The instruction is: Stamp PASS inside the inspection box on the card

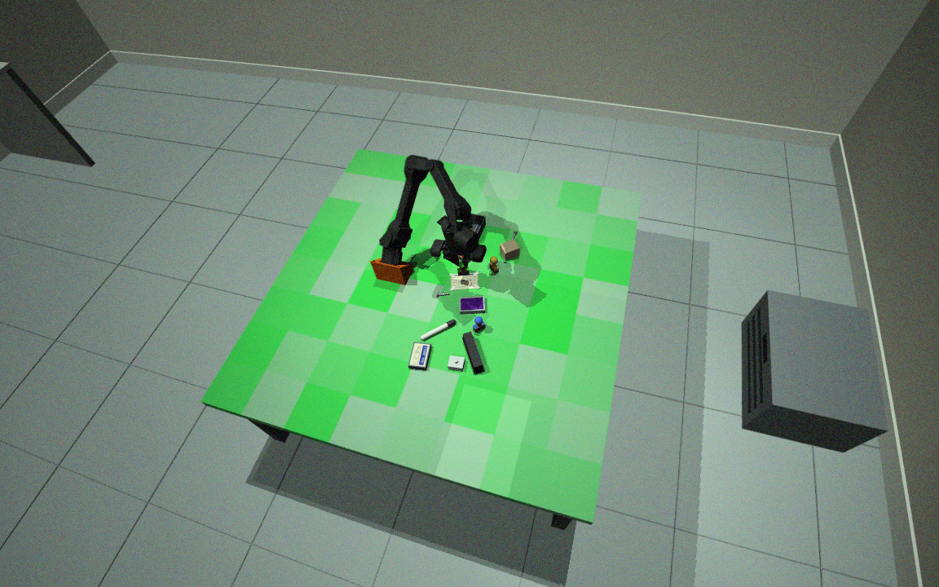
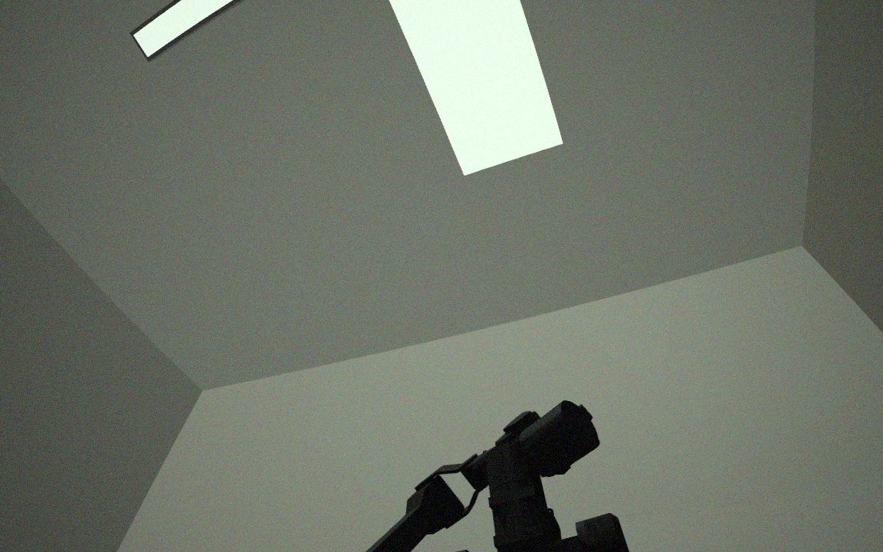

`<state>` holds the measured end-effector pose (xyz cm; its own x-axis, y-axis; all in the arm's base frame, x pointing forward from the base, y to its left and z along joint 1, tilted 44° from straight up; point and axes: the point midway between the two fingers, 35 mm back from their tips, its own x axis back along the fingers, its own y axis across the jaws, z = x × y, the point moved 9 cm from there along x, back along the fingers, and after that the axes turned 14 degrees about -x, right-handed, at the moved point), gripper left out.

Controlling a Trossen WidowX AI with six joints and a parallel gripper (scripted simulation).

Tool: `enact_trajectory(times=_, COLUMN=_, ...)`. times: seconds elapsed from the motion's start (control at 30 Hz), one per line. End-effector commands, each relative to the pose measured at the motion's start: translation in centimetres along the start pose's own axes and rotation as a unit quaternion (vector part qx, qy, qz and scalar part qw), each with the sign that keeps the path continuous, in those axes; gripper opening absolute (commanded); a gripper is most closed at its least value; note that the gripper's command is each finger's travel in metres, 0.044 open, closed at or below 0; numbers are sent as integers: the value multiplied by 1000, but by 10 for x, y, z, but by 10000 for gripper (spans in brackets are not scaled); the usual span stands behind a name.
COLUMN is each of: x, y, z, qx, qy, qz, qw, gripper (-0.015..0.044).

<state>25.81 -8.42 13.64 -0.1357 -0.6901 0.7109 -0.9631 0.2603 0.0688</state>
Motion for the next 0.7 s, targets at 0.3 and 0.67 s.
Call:
enact_trajectory(times=0.3, x=9, y=-12, z=55, qx=1, qy=10, qz=3, qw=1000, gripper=0)
enact_trajectory(times=0.67, x=12, y=-12, z=122, qx=2, qy=10, qz=3, qw=1000, gripper=0)
